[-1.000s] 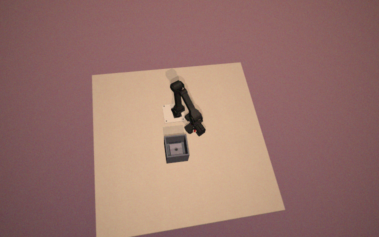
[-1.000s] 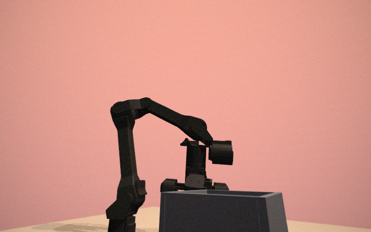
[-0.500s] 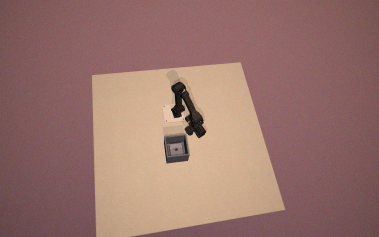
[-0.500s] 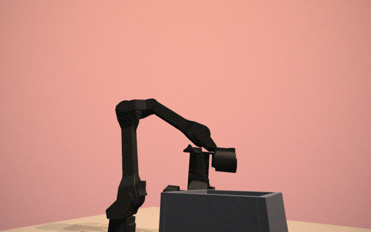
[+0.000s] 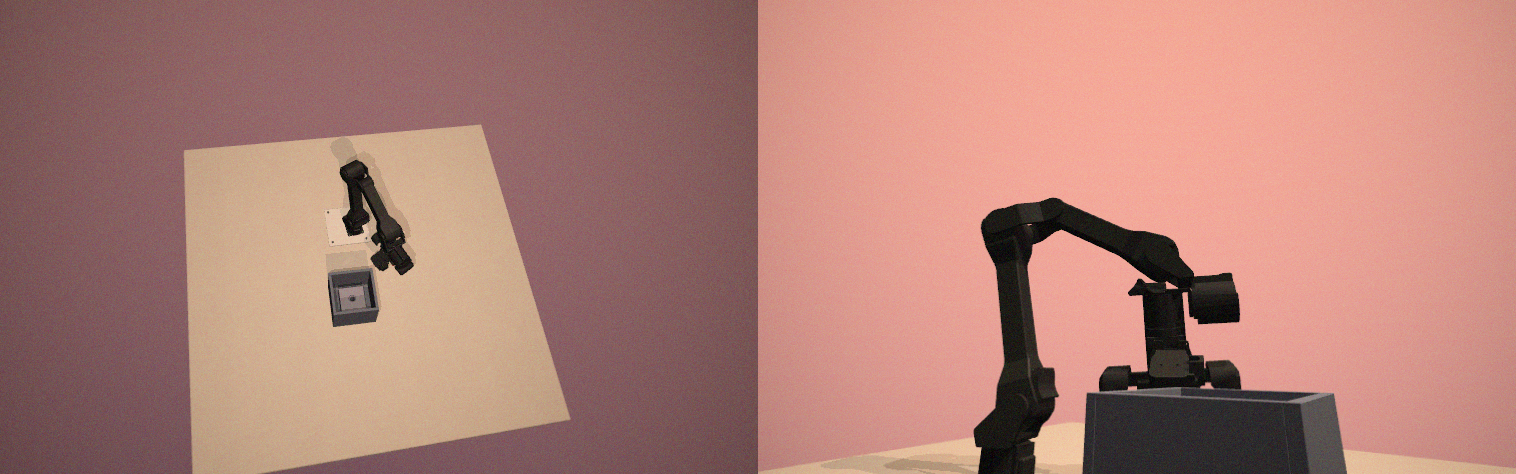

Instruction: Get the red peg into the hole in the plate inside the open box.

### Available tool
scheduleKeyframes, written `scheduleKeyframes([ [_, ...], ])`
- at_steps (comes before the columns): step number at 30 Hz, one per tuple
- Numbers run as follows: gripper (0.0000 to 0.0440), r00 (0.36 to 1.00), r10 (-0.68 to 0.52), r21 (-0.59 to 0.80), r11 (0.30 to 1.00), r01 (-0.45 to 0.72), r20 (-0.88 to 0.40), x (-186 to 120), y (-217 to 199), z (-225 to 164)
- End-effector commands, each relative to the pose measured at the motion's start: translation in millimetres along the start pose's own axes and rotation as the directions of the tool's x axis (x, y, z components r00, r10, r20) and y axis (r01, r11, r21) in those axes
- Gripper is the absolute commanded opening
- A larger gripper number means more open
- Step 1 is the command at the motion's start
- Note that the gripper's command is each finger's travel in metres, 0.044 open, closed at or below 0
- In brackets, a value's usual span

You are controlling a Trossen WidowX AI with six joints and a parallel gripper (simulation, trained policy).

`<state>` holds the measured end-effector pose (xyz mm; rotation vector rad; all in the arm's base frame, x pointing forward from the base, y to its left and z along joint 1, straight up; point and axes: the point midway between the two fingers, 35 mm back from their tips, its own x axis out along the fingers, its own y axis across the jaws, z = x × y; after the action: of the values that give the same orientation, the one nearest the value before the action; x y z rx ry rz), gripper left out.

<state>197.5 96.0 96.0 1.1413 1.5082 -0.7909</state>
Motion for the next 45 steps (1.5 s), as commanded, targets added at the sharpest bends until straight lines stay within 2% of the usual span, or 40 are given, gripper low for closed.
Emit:
scheduleKeyframes([
  [1, 0.0000, 0.999, 0.049, -0.017, 0.999, -0.049, -0.014, -13, 4, -3],
  [13, 0.0000, 0.978, 0.209, -0.070, 0.976, -0.208, 0.011, -72, 17, 1],
  [21, 0.0000, 0.946, 0.308, -0.078, 0.950, -0.302, 0.095, -117, 22, 18],
  [28, 0.0000, 0.920, 0.344, -0.064, 0.939, -0.338, 0.189, -149, 22, 40],
  [34, 0.0000, 0.910, 0.327, -0.027, 0.943, -0.331, 0.255, -161, 18, 64],
  [45, 0.0000, 0.925, 0.247, 0.050, 0.961, -0.273, 0.288, -159, 12, 103],
])
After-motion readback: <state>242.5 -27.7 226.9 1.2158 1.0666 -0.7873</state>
